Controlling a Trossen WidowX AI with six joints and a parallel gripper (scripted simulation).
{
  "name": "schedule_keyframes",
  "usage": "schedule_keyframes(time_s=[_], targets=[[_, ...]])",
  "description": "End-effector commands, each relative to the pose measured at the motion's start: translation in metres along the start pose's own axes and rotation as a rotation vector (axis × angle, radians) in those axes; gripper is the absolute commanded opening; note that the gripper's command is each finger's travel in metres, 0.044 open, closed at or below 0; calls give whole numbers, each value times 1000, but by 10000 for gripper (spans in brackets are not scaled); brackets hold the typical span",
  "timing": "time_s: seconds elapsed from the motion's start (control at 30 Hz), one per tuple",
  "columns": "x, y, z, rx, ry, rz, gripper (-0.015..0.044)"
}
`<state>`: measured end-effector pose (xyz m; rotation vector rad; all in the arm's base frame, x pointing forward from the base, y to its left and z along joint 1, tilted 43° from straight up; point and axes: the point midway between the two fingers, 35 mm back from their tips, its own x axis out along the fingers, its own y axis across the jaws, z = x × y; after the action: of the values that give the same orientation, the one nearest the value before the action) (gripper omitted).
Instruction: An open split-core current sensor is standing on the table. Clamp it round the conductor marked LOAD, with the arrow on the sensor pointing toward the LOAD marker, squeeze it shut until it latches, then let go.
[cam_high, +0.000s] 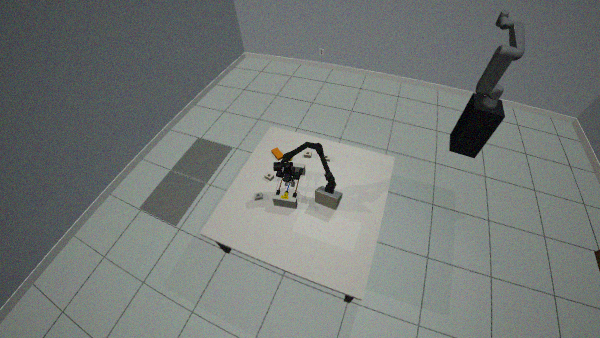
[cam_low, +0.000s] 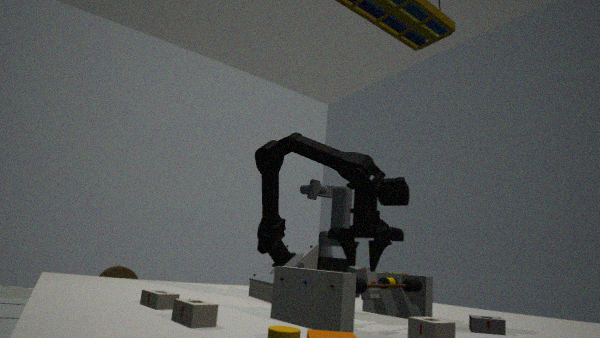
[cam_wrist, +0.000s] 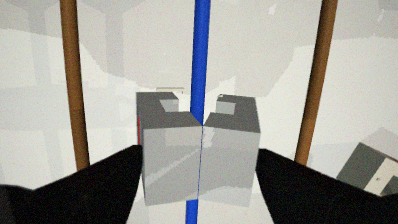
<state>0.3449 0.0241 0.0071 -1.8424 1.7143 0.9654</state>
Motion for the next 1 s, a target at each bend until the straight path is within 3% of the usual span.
schedule_keyframes(time_s=[0.0, 0.73, 0.97], targets=[[-1, 0, 0, 0, 0, -1, 0], [-1, 0, 0, 0, 0, -1, 0], [-1, 0, 0, 0, 0, -1, 184]])
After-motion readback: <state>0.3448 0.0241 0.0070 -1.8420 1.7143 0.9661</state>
